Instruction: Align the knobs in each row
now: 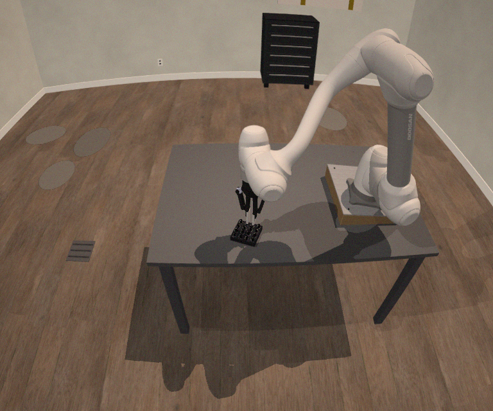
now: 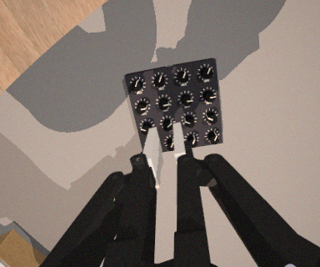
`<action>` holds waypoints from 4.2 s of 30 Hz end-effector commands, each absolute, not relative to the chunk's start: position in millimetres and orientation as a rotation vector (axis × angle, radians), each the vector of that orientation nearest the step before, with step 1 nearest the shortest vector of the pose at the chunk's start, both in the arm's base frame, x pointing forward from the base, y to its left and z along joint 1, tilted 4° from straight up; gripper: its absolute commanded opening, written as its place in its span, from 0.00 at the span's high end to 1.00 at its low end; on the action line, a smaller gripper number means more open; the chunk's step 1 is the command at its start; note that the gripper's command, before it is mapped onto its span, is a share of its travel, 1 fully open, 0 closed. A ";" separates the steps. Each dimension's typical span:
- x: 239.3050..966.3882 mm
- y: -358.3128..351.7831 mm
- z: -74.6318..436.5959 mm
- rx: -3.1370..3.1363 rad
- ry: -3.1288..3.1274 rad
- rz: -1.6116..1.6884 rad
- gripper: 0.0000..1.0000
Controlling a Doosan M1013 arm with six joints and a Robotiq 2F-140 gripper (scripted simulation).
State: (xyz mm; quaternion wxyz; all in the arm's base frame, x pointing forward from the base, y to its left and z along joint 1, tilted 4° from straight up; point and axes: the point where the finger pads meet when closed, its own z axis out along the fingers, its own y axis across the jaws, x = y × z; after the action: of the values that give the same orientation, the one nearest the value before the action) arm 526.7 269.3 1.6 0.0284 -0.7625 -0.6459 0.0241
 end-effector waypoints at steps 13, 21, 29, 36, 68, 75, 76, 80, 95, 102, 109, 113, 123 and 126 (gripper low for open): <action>527.0 269.2 4.6 -2.583 -1.696 0.085 0.88; 527.3 269.2 8.2 -2.817 -1.290 0.096 0.88; 527.6 269.1 11.5 -2.975 -0.894 0.104 0.88; 527.8 269.0 14.7 -3.077 -0.492 0.110 0.88; 528.3 268.8 21.6 -3.111 0.394 0.117 0.88; 528.3 268.8 21.6 -3.111 0.394 0.117 0.88; 528.3 268.8 21.6 -3.111 0.394 0.117 0.88; 528.3 268.8 21.6 -3.111 0.394 0.117 0.88; 528.3 268.8 21.5 -3.111 0.394 0.117 0.88; 528.1 268.8 19.6 -3.111 0.394 0.117 0.88; 527.9 268.9 16.2 -3.111 0.394 0.117 0.88; 527.6 268.9 12.3 -3.111 0.394 0.117 0.88; 526.6 269.2 -0.6 -3.111 0.394 0.117 0.88; 526.5 269.2 -1.9 -3.111 0.394 0.117 0.88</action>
State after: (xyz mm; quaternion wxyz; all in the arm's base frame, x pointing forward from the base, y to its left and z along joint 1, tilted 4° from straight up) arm 526.5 269.1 -1.6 0.0014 -0.9914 0.1256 0.0373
